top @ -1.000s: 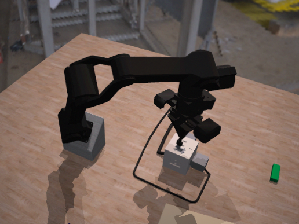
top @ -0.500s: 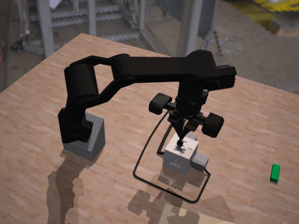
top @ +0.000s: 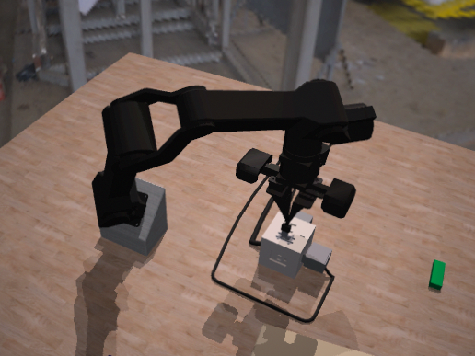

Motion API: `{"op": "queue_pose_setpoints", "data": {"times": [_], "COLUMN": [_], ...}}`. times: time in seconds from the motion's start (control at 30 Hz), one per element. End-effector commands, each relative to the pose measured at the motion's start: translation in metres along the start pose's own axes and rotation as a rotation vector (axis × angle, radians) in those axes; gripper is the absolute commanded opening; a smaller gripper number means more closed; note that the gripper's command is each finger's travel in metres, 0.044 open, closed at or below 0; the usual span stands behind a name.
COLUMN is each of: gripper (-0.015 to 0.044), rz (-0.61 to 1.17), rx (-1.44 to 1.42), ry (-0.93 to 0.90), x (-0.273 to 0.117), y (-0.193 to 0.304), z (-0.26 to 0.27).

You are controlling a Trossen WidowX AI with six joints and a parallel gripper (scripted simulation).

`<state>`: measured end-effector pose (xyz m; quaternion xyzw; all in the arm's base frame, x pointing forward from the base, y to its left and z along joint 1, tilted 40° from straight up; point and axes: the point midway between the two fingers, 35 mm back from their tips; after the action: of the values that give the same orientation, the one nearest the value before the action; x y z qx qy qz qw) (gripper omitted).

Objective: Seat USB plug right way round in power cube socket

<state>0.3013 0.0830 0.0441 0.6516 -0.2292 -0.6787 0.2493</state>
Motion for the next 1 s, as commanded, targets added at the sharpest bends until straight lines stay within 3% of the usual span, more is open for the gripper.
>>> {"op": "queue_pose_setpoints", "data": {"times": [0.0,0.97], "gripper": [0.0000,0.0000], "rz": [-0.004,-0.029], "rx": [0.000,0.000], "ry": [0.001,0.006], "x": [0.0004,0.0037], "y": [-0.0005,-0.0024], "z": [0.0000,-0.0002]}}
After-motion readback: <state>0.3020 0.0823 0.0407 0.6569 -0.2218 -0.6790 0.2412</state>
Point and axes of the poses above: the point midway between the two fingers, 35 mm back from their tips, its own x axis out along the fingers, its own z axis across the jaws, y = z × x, and after that the axes turned 10 degrees about -x, right-handed
